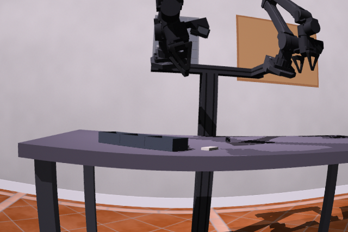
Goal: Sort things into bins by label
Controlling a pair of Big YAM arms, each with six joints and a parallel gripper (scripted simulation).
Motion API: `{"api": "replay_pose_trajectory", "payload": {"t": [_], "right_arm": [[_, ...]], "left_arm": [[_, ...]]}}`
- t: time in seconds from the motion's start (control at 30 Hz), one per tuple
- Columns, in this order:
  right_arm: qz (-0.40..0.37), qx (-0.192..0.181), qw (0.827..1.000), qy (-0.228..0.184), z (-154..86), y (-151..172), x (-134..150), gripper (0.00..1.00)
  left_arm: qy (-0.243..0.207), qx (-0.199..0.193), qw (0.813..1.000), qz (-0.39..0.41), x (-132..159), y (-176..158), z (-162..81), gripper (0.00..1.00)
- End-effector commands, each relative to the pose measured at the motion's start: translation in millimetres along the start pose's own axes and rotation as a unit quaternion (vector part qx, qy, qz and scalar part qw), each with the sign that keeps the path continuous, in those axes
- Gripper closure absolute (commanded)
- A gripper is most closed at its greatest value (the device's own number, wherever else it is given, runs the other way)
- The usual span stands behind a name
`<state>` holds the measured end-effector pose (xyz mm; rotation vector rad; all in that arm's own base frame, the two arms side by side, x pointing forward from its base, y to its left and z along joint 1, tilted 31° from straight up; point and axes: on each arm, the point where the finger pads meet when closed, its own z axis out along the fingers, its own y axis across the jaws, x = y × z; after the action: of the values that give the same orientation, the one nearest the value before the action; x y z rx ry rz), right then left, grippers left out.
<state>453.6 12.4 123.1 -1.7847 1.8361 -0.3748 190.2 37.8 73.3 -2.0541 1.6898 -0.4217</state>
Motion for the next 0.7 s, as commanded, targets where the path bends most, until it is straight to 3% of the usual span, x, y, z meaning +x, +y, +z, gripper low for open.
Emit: {"api": "replay_pose_trajectory", "payload": {"t": [0.0, 0.2, 0.33, 0.37, 0.53, 0.6, 0.67], "right_arm": [[0.076, 0.013, 0.997, 0.012, -8.7, 2.0, 13.2, 0.00], [0.128, 0.011, 0.991, 0.025, -11.8, 10.7, 23.0, 0.00], [0.200, 0.001, 0.979, 0.038, -0.9, 25.5, 23.2, 0.00], [0.213, 0.019, 0.976, 0.044, -16.1, 21.5, 37.1, 0.00], [0.273, 0.023, 0.960, 0.057, -19.2, 29.8, 46.3, 0.00], [0.297, 0.018, 0.953, 0.058, -13.0, 33.5, 37.5, 0.00], [0.323, 0.029, 0.944, 0.068, -21.8, 36.7, 53.7, 0.00]], "left_arm": [[-0.001, -0.005, 1.000, -0.009, -1.5, 3.7, -0.2, 0.00], [-0.001, -0.005, 1.000, -0.009, -1.5, 3.7, -0.2, 0.00], [-0.001, -0.005, 1.000, -0.009, -1.5, 3.7, -0.2, 0.00], [-0.001, -0.005, 1.000, -0.009, -1.5, 3.7, -0.2, 0.00], [-0.001, -0.005, 1.000, -0.009, -1.5, 3.7, -0.2, 0.00], [-0.001, -0.005, 1.000, -0.009, -1.5, 3.7, -0.2, 0.00], [-0.001, -0.005, 1.000, -0.009, -1.5, 3.7, -0.2, 0.00]]}}
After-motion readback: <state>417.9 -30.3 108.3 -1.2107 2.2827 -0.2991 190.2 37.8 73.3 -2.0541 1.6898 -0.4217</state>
